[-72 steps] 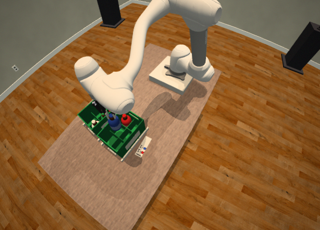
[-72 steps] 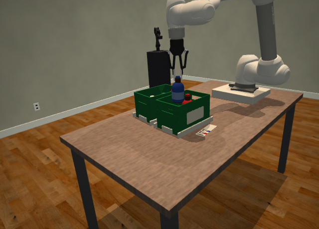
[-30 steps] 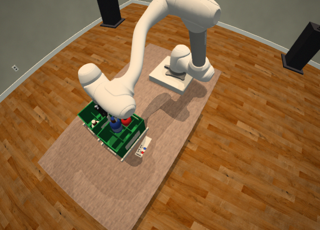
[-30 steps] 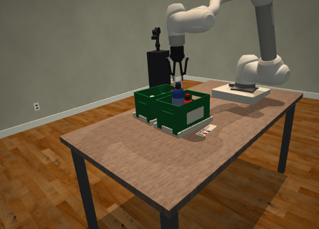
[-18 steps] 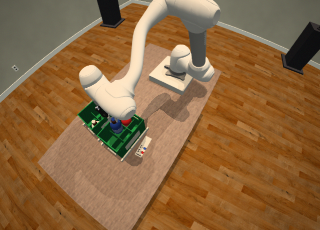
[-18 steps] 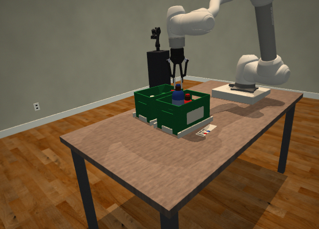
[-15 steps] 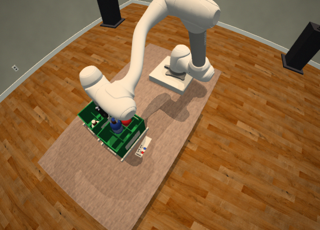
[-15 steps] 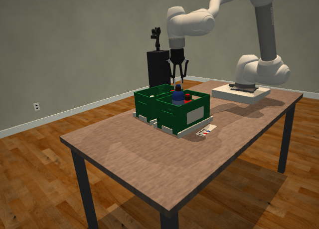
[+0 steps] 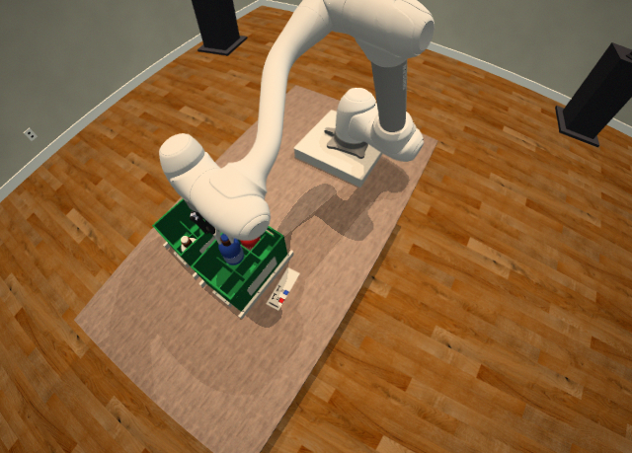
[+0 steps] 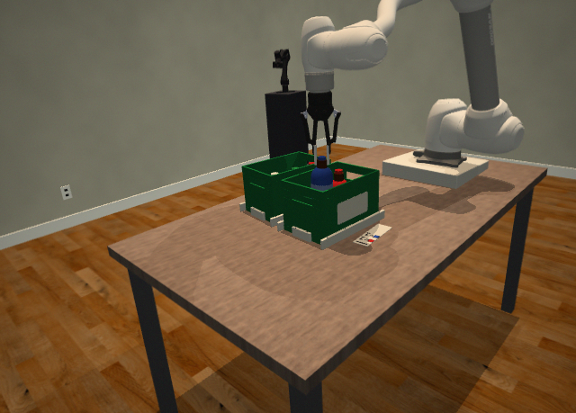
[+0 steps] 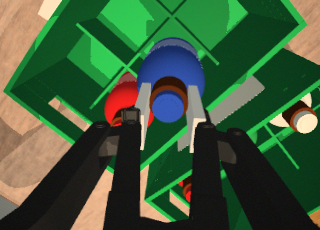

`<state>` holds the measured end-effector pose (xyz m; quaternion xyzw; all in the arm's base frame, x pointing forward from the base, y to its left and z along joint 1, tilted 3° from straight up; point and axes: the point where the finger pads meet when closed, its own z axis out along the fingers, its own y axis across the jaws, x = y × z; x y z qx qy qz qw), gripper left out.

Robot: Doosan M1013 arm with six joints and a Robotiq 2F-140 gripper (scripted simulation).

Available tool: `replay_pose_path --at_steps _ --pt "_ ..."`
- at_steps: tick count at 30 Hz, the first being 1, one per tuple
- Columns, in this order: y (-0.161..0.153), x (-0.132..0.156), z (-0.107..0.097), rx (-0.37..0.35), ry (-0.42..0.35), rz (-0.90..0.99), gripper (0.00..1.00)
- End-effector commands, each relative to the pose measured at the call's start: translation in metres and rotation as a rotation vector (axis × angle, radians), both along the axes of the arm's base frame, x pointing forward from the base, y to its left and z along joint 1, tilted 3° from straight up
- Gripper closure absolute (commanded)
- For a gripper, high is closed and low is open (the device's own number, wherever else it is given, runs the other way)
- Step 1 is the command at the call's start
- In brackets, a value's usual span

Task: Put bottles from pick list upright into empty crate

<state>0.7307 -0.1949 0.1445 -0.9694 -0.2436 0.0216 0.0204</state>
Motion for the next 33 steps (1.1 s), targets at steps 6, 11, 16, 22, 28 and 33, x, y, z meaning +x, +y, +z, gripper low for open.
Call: replay_pose_path --at_steps 6,11,16,22,28,33 --pt "0.000 0.000 -0.006 0.000 0.000 0.000 1.00" --pt "0.000 -0.001 -0.011 0.000 0.000 0.000 1.00" --pt "0.000 -0.001 -0.016 0.000 0.000 0.000 1.00" --pt "0.001 -0.001 -0.020 0.000 0.000 0.000 1.00" --pt "0.001 -0.001 -0.026 0.000 0.000 0.000 1.00" --pt "0.001 -0.002 -0.031 0.000 0.000 0.000 1.00"
